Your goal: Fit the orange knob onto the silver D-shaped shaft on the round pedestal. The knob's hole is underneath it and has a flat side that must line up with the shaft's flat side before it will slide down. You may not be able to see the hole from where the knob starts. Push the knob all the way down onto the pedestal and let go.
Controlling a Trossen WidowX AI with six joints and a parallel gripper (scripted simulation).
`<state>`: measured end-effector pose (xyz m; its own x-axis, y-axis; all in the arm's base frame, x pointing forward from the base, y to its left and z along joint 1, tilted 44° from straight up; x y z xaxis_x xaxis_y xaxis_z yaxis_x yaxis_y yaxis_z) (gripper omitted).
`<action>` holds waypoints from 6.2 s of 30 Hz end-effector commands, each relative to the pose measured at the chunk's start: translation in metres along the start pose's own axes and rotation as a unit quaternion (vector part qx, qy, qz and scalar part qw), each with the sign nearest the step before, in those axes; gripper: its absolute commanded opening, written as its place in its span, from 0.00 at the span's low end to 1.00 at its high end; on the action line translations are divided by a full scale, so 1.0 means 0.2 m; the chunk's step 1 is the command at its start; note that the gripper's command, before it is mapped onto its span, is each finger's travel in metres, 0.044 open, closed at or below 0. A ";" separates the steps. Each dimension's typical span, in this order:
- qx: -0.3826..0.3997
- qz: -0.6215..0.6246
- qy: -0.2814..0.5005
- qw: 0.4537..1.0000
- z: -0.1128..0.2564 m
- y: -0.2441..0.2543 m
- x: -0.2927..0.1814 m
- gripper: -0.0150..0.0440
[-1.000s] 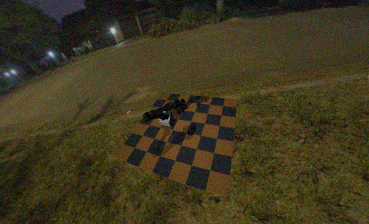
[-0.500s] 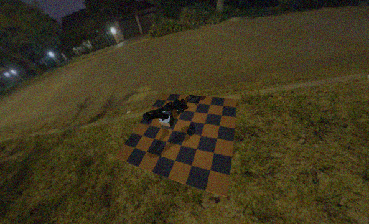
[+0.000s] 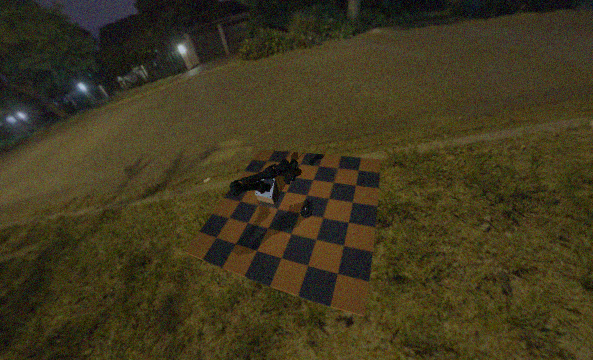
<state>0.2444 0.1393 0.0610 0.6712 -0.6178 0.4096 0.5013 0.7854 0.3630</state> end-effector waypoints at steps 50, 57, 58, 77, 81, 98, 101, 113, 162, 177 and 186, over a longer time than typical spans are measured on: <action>-0.422 -0.001 -0.051 0.905 -0.39 -0.14 0.01 0.25; -0.445 0.000 -0.055 0.894 -0.45 -0.18 0.02 0.25; -0.446 0.000 -0.055 0.893 -0.47 -0.20 0.03 0.25; -0.463 -0.003 -0.061 0.884 -0.84 -0.63 0.11 0.25; -0.464 -0.003 -0.062 0.884 -0.86 -0.66 0.11 0.25; -0.464 -0.008 -0.061 0.884 -0.85 -0.66 0.11 0.66; -0.464 -0.008 -0.061 0.884 -0.85 -0.66 0.11 0.66; -0.464 -0.008 -0.061 0.884 -0.84 -0.65 0.11 0.71; -0.463 -0.004 -0.061 0.884 -0.80 -0.57 0.10 1.00; -0.464 -0.003 -0.062 0.884 -0.85 -0.67 0.11 1.00; -0.464 -0.003 -0.062 0.884 -0.85 -0.67 0.11 0.60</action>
<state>0.2859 0.0283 -0.1204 0.6264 -0.5823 0.5182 0.7787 0.4369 -0.4503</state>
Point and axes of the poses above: the point midway between the two fingers, 35 mm back from their tips, its own z axis back along the fingers, its own y axis across the jaws, x = y × z, the point moved 3 cm from there along z, back along the fingers, and after that the axes turned 7 degrees about -z, right-handed, at the moved point
